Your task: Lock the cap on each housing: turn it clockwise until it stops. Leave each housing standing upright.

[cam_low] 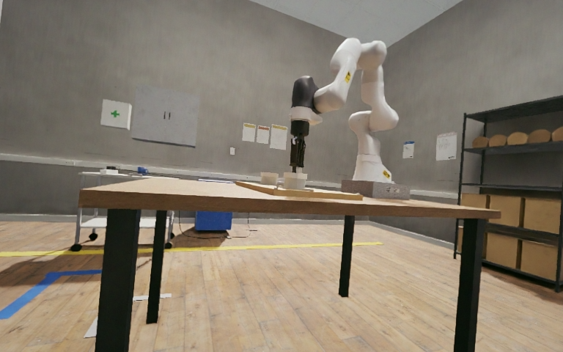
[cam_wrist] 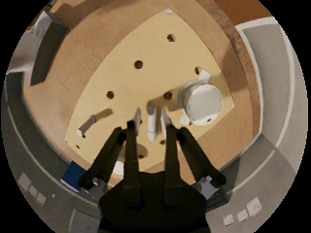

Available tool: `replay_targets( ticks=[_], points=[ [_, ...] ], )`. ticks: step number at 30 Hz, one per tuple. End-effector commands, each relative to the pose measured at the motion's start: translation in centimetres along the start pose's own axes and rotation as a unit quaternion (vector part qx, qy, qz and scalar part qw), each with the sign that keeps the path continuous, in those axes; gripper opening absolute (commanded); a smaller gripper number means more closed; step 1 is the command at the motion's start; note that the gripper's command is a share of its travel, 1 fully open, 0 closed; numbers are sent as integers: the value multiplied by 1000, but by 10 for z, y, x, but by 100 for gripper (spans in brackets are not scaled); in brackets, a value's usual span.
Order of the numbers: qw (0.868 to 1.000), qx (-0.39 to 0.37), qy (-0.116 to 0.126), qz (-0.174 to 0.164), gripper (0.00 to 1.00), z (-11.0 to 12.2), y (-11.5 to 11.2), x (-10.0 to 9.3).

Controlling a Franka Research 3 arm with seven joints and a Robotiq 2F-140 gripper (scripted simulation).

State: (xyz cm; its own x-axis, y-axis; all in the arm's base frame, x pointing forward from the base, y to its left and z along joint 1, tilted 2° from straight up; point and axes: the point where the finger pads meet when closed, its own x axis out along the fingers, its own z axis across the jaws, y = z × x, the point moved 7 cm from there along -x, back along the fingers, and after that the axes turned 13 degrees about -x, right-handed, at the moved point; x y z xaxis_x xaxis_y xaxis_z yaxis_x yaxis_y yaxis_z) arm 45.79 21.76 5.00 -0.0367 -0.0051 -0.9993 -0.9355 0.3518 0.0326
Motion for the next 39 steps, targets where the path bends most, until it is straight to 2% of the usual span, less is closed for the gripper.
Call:
replay_targets(
  ticks=[1,12,39],
  points=[
    [1000,-3,-4,-3,36,2,-2,3],
    [1000,-3,-4,-3,36,2,-2,13],
    [1000,-3,-4,-3,36,2,-2,17]
  ],
)
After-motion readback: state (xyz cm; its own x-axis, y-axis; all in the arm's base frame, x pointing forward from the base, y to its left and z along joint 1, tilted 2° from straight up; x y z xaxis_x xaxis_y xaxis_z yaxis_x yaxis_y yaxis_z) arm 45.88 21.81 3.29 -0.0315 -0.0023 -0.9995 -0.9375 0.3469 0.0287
